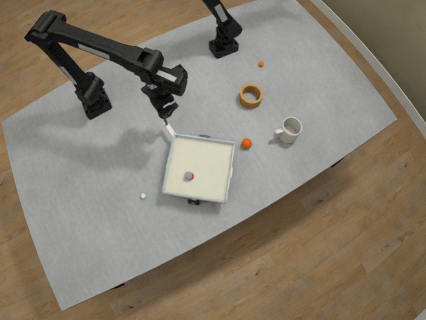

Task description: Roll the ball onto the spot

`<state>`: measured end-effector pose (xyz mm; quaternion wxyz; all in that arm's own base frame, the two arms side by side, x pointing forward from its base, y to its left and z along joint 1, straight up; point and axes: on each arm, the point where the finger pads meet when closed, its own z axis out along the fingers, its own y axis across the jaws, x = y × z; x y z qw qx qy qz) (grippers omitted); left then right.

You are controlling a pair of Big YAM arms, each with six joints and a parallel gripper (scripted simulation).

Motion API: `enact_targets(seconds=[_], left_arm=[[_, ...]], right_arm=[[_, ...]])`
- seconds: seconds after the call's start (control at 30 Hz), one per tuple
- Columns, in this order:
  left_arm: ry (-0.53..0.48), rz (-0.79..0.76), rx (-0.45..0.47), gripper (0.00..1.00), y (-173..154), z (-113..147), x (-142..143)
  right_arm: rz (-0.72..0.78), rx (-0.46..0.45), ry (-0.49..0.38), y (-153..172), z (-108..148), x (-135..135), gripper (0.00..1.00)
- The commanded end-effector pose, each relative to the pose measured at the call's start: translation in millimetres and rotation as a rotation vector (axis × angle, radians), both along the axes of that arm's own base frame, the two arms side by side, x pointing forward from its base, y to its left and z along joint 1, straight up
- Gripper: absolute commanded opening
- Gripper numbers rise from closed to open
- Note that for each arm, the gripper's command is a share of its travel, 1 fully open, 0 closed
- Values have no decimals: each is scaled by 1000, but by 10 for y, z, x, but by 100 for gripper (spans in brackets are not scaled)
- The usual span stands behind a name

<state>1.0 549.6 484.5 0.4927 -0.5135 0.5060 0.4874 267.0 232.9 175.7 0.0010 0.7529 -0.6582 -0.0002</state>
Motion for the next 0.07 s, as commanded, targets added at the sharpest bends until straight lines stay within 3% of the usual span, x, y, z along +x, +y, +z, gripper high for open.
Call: enact_targets(seconds=[0.0, 0.03], left_arm=[[13, 9, 39, 100, -47, 160, -68], [13, 9, 39, 100, -47, 160, -68]], right_arm=[[-10, 40, -45, 131, 270, 118, 100], [-10, 40, -45, 131, 270, 118, 100]])
